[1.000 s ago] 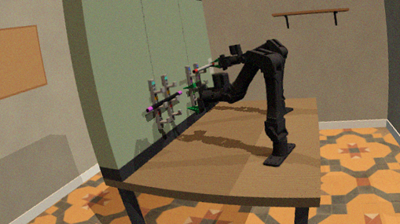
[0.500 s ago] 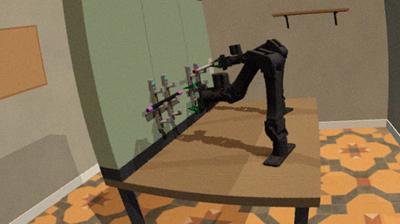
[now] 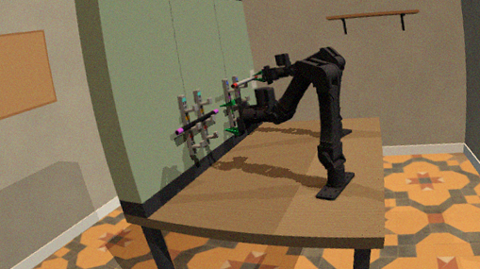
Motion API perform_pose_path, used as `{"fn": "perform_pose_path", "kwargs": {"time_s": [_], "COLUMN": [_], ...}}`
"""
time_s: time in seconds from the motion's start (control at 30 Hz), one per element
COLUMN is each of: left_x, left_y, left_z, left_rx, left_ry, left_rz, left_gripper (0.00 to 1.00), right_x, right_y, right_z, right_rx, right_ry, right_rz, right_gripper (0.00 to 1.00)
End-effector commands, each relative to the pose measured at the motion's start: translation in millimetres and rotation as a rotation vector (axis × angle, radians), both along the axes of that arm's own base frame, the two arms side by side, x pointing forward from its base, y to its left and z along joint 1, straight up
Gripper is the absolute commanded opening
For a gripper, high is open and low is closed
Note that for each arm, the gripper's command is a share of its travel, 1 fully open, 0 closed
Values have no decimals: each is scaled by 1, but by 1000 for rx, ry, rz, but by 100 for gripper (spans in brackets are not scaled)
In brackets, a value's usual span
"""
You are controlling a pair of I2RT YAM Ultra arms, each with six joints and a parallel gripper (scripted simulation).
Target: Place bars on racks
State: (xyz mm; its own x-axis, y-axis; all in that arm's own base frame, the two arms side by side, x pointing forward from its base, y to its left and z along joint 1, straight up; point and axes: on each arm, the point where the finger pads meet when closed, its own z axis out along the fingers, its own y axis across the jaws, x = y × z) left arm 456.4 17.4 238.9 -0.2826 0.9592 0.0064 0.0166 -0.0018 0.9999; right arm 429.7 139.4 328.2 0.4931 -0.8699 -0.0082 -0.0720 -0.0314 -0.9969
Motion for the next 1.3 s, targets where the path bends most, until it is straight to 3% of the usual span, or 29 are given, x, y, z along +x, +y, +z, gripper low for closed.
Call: {"fn": "perform_pose_path", "kwargs": {"time_s": [0.0,1.27], "left_x": [-1,-1], "left_y": [-3,-3], "left_z": [3,3], "left_rx": [-2,-2], "left_ry": [-17,-17], "left_rz": [-2,-2], "left_gripper": [100,100], "right_x": [-7,-11], "right_y": [-4,4], "right_z": [37,41], "right_rx": [31,31], "right_ry": [-72,-72], "right_rz": [-1,-1], "right_gripper": [0,0]}}
